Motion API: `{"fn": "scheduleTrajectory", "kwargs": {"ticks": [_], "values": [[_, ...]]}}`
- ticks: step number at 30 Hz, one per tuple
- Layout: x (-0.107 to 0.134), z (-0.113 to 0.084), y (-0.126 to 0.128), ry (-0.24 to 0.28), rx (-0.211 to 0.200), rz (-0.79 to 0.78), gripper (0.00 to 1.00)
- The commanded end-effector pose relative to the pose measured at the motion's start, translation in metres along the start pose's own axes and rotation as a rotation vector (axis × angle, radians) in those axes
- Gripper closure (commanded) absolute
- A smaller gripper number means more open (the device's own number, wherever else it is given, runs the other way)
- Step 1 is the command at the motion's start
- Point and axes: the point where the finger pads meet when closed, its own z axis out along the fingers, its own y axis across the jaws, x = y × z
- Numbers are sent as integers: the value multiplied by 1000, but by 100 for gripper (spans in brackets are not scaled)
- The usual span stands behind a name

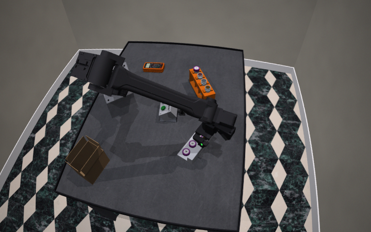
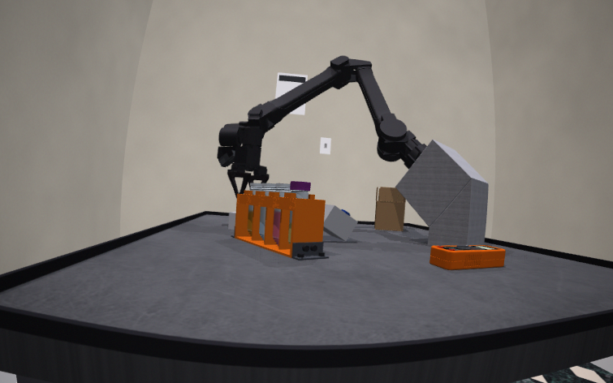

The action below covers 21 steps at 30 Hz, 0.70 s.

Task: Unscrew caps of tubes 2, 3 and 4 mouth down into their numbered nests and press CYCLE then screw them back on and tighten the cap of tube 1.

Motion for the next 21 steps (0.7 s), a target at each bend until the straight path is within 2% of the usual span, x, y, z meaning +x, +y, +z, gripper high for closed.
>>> {"fn": "scheduleTrajectory", "kwargs": {"ticks": [1, 5, 6, 8, 19, 21], "values": [[-5, -2, 1, -8, -4, -4, 0], [-5, -2, 1, -8, -4, -4, 0], [9, -13, 5, -2, -9, -10, 53], [9, -13, 5, -2, -9, -10, 53], [64, -82, 27, 1, -9, -11, 53], [68, -74, 33, 20, 1, -32, 53]]}}
